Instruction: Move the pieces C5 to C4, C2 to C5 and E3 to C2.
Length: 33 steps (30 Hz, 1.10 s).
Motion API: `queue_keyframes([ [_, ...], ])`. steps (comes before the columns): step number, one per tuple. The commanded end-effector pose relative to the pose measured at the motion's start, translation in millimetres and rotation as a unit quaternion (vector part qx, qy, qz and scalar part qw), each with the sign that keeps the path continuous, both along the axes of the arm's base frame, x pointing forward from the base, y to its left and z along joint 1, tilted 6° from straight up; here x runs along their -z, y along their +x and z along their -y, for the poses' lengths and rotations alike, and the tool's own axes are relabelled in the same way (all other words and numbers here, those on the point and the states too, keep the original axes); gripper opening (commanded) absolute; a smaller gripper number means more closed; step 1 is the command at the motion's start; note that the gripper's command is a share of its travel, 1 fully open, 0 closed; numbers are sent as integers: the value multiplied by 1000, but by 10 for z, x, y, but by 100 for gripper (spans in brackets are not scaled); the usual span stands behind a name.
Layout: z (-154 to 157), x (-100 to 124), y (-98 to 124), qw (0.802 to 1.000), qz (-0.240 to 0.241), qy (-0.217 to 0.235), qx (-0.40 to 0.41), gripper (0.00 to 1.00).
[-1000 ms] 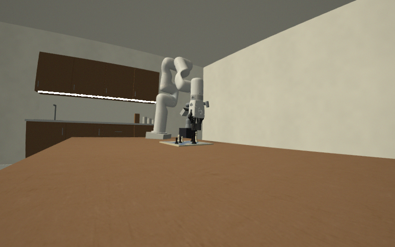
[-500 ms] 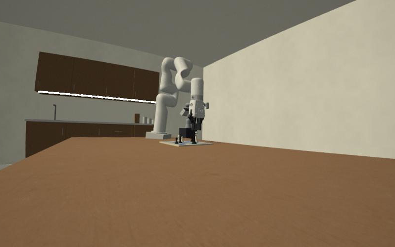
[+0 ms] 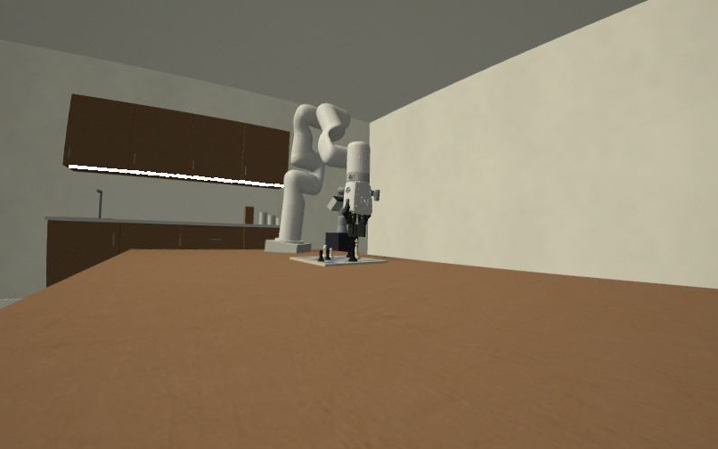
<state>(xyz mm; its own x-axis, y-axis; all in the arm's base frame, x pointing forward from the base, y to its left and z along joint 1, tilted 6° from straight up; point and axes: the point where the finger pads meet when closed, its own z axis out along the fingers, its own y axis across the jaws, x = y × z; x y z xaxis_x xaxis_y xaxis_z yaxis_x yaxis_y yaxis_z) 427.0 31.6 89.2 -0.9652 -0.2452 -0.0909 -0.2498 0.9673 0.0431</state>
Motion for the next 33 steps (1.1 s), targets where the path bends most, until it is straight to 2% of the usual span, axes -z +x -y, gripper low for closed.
queue_keyframes([
  [1,0,-14,13,1000,2,0,0,42],
  [25,-4,37,18,1000,2,0,0,42],
  [33,-16,225,33,1000,2,0,0,42],
])
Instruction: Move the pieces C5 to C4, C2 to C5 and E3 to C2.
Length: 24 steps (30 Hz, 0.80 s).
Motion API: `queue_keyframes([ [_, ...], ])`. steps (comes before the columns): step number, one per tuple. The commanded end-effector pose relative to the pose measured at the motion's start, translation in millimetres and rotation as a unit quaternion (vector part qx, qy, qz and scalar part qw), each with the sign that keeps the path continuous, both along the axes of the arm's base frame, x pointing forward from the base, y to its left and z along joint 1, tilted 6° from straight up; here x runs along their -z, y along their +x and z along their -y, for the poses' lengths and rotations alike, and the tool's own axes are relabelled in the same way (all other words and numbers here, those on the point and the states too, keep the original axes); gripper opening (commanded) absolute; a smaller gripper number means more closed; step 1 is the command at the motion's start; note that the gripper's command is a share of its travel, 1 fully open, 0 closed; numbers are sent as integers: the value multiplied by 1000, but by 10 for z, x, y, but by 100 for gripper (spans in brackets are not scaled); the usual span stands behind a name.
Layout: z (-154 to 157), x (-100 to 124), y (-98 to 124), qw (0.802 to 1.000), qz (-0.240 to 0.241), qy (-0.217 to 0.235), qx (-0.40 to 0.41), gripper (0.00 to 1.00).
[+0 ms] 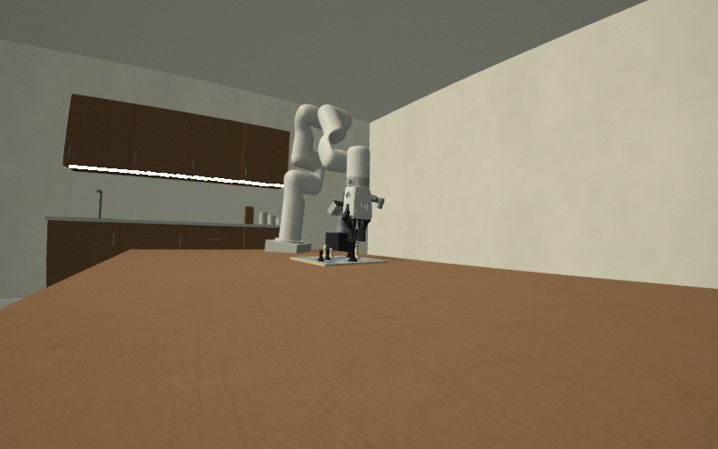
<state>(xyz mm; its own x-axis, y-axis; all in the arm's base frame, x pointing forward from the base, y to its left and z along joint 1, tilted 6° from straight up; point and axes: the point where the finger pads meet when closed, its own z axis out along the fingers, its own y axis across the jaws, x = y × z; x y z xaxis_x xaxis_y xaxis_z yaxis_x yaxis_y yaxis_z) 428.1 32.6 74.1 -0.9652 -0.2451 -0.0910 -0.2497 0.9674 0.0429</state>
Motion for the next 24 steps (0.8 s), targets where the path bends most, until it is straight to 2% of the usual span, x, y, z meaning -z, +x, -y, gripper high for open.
queue_keyframes([
  [1,-8,100,24,1000,2,0,0,42],
  [7,-16,226,35,1000,2,0,0,42],
  [24,-18,264,38,1000,2,0,0,42],
])
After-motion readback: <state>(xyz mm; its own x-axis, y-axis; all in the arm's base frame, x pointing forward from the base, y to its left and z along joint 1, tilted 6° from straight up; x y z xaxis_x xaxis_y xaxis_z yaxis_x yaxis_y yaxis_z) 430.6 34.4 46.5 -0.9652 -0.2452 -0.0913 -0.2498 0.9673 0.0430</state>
